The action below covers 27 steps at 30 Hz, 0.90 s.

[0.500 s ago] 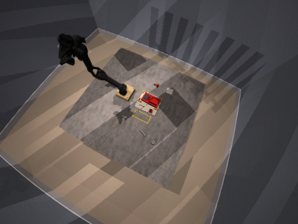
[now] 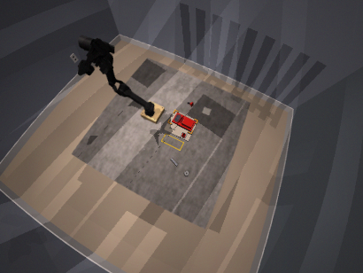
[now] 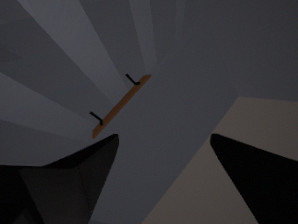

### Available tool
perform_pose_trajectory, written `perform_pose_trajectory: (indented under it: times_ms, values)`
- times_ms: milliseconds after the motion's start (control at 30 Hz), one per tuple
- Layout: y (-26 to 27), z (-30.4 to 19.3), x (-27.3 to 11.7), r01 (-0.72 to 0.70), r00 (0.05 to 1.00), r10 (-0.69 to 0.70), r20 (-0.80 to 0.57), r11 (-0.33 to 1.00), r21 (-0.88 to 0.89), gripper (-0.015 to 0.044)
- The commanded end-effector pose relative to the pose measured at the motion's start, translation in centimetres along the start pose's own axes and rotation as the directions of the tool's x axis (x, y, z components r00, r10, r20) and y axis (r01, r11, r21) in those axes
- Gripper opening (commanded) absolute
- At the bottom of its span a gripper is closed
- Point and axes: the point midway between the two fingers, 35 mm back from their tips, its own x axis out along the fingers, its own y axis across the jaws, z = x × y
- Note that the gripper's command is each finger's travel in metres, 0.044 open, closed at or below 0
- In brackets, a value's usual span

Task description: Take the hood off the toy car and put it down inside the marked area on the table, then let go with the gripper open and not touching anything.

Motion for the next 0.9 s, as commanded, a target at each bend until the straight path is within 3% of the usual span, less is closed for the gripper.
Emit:
perform_pose_trajectory:
  times_ms: [0,133,433,667,867]
  values:
    - [-5.2,2.9,0.4,0.078,0.997,-0.079,0.005,0.962,-0.261,0.044]
    - [-9.3,5.8,0.6,0.146,0.988,-0.153,0.024,0.866,-0.479,0.044]
    - [-16.8,13.3,0.3,0.286,0.942,-0.311,0.123,0.559,-0.778,0.044]
    - [-20.6,19.8,0.0,0.318,0.901,-0.368,0.23,0.198,-0.927,0.044]
    - [-23.2,26.1,-0.6,0.323,0.846,-0.4,0.351,-0.14,-0.936,0.044]
